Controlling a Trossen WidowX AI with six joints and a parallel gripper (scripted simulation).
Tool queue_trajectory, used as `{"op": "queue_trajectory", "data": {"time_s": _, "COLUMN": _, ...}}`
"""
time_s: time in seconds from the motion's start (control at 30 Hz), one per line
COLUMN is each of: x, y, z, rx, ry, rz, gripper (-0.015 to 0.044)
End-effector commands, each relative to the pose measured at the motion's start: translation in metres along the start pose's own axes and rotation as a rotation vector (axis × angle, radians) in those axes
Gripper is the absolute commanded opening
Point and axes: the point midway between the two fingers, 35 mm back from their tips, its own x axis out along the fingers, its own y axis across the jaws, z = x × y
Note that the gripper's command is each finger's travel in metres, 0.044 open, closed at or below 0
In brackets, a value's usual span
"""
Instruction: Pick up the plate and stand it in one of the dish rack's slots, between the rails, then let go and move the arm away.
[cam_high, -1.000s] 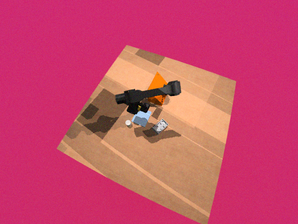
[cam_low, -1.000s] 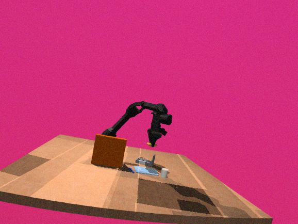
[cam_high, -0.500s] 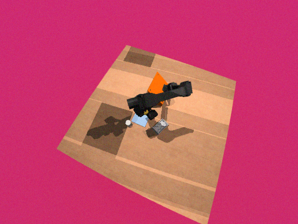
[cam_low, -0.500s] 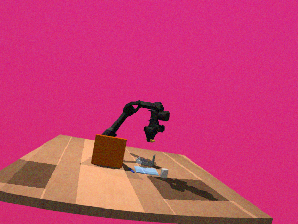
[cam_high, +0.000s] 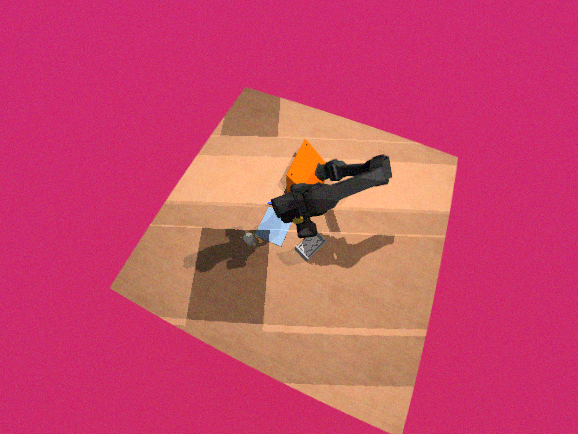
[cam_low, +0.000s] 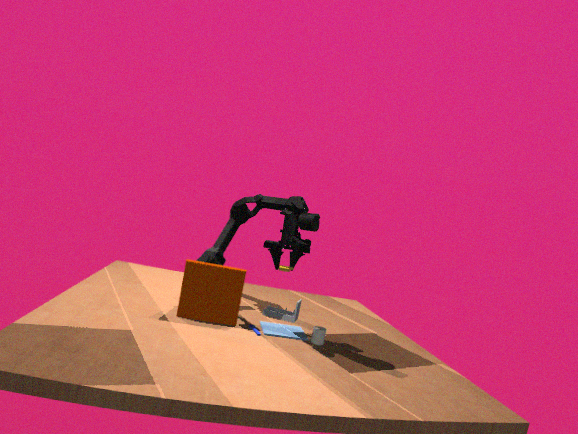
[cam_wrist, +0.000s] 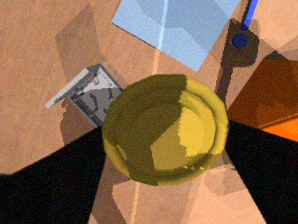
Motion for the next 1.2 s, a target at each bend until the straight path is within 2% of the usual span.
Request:
{"op": "queue_trajectory", "data": {"time_s": 0.0, "x": -0.001, "y": 0.005, "z": -0.018, "rx": 0.128, "ry": -0.002, "rz": 0.011, "gripper": 0.0}}
{"op": "queue_trajectory", "data": {"time_s": 0.77, "x": 0.009, "y": 0.01, "z": -0.117, "rx": 0.901, "ry": 0.009, "rz": 0.048, "gripper": 0.0}}
{"op": "queue_trajectory", "data": {"time_s": 1.0, "x": 0.01, "y": 0.009, "z": -0.119, "rx": 0.92, "ry": 0.007, "rz": 0.046, "gripper": 0.0}}
{"op": "queue_trajectory", "data": {"time_s": 1.17, "x": 0.026, "y": 0.003, "z": -0.114, "rx": 0.839, "ry": -0.082, "rz": -0.01, "gripper": 0.0}}
